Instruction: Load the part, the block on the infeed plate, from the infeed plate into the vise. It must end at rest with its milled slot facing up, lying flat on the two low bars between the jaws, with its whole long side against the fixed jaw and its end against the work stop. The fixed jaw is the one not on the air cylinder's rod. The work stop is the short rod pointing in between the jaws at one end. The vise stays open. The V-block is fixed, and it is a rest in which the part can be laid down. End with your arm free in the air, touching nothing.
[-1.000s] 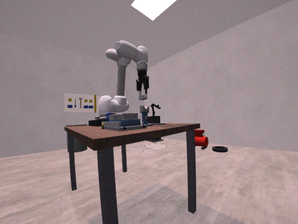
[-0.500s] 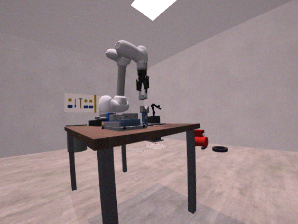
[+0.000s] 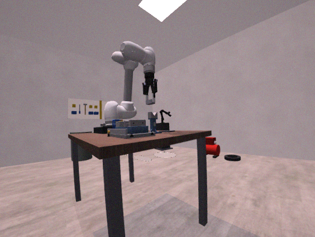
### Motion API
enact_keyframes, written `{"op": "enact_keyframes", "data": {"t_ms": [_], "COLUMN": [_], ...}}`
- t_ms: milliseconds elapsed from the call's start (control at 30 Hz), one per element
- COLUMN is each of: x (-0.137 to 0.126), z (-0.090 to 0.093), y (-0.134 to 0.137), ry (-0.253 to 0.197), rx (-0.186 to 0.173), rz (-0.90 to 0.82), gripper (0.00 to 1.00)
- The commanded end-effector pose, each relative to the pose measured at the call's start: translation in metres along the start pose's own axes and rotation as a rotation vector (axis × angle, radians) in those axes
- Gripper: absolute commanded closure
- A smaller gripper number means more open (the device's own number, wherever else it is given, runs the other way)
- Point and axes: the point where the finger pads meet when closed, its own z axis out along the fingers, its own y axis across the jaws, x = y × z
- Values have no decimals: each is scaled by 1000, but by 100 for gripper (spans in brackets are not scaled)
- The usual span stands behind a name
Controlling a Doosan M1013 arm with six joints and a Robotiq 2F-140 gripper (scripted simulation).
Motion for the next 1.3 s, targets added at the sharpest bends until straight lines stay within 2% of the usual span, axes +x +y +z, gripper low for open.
{"op": "enact_keyframes", "data": {"t_ms": [0, 700, 1200, 1267], "x": [9, 59, 117, 117], "z": [0, 0, 0, 0], "y": [-4, -17, -27, -27], "ry": [-8, -9, -9, -9], "rx": [-4, -2, 0, 0], "rz": [-54, -380, -735, -735], "gripper": [100, 100, 100, 100]}}
